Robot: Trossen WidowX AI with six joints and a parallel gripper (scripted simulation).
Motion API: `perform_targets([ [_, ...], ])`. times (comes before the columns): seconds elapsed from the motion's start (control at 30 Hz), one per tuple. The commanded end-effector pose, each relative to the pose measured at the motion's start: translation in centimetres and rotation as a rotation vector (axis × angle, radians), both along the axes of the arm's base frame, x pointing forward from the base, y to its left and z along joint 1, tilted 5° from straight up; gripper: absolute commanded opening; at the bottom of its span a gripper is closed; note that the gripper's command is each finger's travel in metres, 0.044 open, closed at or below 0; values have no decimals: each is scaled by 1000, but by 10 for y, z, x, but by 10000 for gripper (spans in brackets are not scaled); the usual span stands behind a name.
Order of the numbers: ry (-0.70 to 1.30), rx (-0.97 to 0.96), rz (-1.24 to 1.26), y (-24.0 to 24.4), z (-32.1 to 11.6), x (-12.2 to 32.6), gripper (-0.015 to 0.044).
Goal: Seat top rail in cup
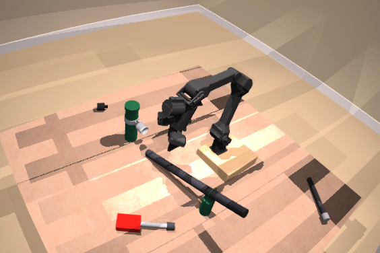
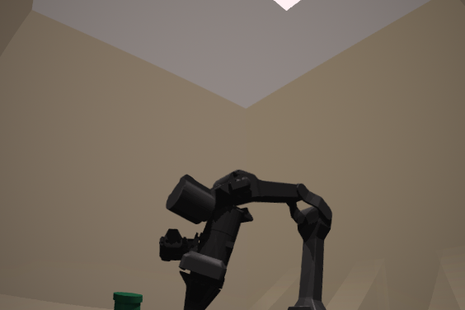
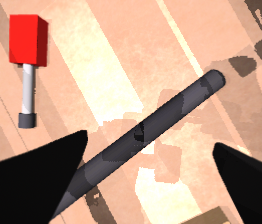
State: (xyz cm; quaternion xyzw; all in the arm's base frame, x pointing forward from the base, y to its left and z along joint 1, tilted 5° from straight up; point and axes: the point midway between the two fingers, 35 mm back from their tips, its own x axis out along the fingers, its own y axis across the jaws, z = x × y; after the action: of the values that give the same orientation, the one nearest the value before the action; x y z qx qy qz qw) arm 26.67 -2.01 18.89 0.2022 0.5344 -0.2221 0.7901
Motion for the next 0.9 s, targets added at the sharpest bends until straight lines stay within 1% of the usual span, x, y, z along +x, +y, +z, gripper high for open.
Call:
perform_targets([
  [0.0, 145, 169, -575, 2, -36, 12, 440],
  [0.07, 188, 193, -758, 2, -47, 15, 440],
  [0.13, 202, 199, -825, 2, -51, 15, 440],
  [0.63, 202, 199, -825, 2, -51, 15, 440],
  [0.87, 202, 199, -825, -1, -86, 16, 440],
])
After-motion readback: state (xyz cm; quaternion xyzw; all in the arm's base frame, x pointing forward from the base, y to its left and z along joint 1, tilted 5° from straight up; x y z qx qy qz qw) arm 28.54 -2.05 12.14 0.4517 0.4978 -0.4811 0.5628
